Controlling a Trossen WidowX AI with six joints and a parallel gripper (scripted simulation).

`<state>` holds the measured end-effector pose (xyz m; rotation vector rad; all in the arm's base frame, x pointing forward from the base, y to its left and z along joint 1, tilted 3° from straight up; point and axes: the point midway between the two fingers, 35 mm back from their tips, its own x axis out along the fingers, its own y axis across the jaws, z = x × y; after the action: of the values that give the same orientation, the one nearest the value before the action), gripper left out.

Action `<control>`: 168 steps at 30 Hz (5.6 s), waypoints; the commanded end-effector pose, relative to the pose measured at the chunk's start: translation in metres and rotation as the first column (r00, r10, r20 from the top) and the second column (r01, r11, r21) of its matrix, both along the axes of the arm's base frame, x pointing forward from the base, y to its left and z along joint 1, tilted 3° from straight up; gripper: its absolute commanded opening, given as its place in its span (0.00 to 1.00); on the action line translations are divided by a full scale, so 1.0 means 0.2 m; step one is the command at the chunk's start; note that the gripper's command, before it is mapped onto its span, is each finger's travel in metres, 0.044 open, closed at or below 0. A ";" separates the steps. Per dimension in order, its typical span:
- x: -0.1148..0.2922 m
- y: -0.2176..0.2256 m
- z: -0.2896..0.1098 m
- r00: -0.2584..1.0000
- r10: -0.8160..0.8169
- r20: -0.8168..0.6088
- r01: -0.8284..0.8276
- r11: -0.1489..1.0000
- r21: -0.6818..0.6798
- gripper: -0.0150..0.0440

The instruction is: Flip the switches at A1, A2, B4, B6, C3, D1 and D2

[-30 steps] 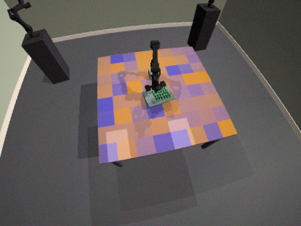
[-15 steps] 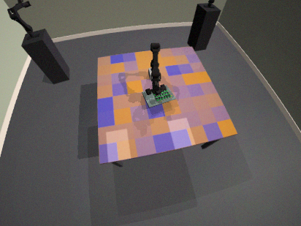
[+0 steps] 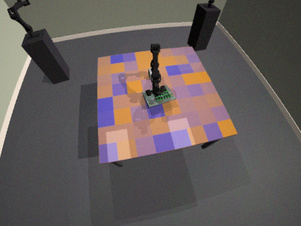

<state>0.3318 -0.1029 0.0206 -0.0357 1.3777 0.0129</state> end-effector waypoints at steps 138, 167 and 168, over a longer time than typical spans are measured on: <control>-0.31 0.39 -0.09 0.999 -0.001 0.043 0.001 1.000 0.006 0.25; -0.31 0.39 -0.11 0.999 -0.001 0.043 0.001 1.000 0.006 0.25; -0.31 0.39 -0.11 0.999 -0.001 0.043 0.001 1.000 0.006 0.25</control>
<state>0.2704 -0.0238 -0.0002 -0.0315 1.3338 0.0205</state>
